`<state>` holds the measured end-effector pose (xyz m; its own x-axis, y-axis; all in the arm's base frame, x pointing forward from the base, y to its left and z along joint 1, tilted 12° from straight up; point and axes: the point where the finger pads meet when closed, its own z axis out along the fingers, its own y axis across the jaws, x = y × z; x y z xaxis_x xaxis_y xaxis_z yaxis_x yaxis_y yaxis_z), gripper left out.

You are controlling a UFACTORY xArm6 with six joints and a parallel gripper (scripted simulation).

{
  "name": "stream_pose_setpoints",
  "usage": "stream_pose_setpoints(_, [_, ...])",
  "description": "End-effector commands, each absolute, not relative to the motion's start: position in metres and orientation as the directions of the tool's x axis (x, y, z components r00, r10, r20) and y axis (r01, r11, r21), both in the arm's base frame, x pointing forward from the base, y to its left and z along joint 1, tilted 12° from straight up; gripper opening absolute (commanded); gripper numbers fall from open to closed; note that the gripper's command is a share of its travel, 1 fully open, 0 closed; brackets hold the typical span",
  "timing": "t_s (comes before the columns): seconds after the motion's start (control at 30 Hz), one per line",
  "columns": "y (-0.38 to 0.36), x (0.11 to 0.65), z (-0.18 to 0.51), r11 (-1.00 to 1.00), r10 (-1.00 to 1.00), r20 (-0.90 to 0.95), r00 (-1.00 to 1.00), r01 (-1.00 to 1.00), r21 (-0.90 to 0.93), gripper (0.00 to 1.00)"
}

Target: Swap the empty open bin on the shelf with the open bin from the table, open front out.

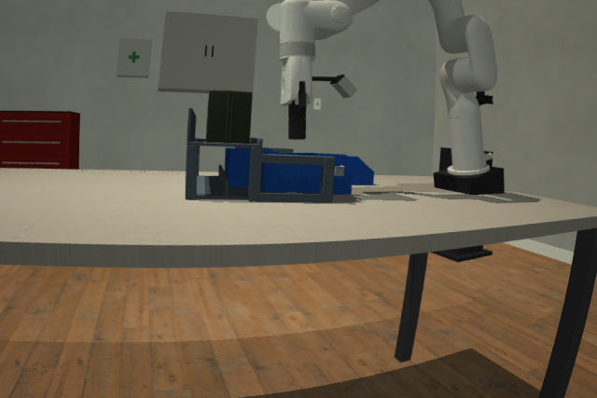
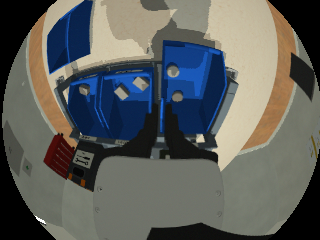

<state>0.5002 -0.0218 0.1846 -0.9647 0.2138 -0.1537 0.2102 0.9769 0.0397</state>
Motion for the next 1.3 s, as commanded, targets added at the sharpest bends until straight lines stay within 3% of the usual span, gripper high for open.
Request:
stream_pose_setpoints(0.0, [-0.022, 0.500, 0.195, 0.977, 0.214, -0.159, -0.964, 0.210, 0.041, 0.10])
stream_pose_setpoints(1.27, [-0.022, 0.493, 0.225, 0.977, 0.214, -0.159, -0.964, 0.210, 0.041, 0.10])
